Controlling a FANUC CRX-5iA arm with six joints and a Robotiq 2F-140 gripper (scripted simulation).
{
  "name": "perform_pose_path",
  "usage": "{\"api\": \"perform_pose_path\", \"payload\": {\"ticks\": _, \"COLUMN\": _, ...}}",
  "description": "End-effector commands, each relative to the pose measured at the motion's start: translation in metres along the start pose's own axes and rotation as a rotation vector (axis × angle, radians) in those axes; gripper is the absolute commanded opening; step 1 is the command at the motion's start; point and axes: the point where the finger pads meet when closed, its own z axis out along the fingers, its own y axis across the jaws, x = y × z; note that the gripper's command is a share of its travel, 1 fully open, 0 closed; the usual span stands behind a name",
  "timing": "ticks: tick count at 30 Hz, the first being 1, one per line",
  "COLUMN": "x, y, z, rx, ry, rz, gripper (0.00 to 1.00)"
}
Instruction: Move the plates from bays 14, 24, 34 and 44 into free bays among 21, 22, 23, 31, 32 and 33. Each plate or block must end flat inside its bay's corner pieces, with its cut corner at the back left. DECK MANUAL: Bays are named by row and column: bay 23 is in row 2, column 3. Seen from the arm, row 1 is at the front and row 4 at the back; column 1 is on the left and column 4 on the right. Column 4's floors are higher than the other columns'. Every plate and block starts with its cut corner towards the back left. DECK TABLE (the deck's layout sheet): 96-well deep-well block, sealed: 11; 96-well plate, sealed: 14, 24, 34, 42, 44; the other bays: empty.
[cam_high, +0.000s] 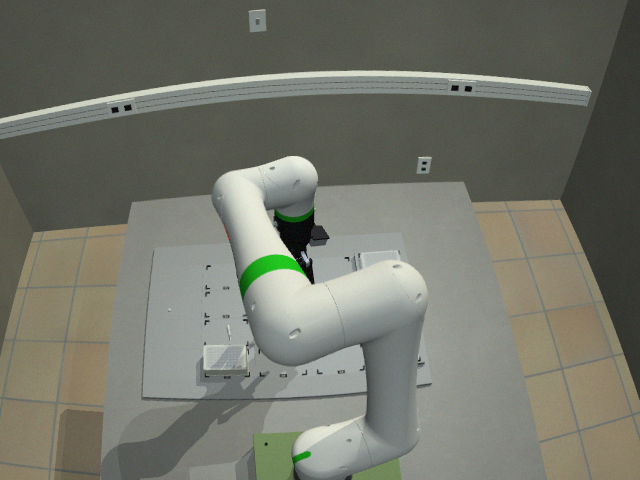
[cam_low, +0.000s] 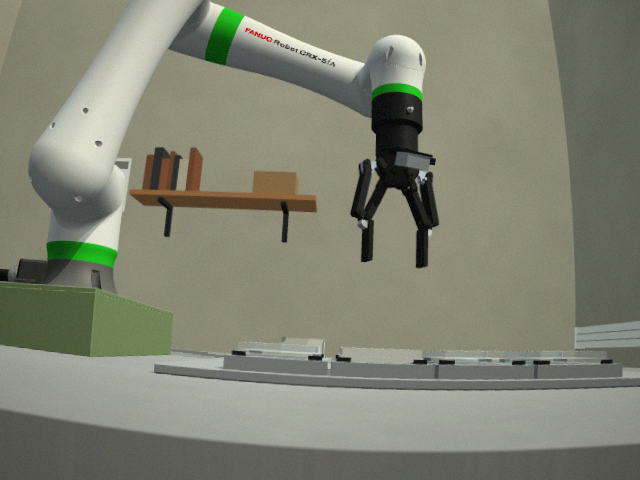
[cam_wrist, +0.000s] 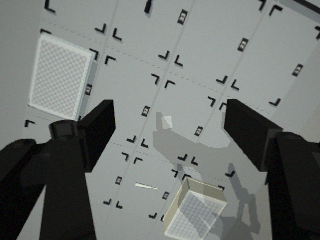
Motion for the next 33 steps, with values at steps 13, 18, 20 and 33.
{"api": "perform_pose_path", "payload": {"ticks": 13, "x": 0.023, "y": 0.002, "z": 0.045, "rx": 0.002, "ry": -0.001, "rz": 0.385, "gripper": 0.70}}
{"api": "perform_pose_path", "payload": {"ticks": 18, "x": 0.023, "y": 0.002, "z": 0.045, "rx": 0.002, "ry": -0.001, "rz": 0.385, "gripper": 0.70}}
{"api": "perform_pose_path", "payload": {"ticks": 20, "x": 0.023, "y": 0.002, "z": 0.045, "rx": 0.002, "ry": -0.001, "rz": 0.385, "gripper": 0.70}}
{"api": "perform_pose_path", "payload": {"ticks": 33, "x": 0.015, "y": 0.005, "z": 0.045, "rx": 0.002, "ry": -0.001, "rz": 0.385, "gripper": 1.00}}
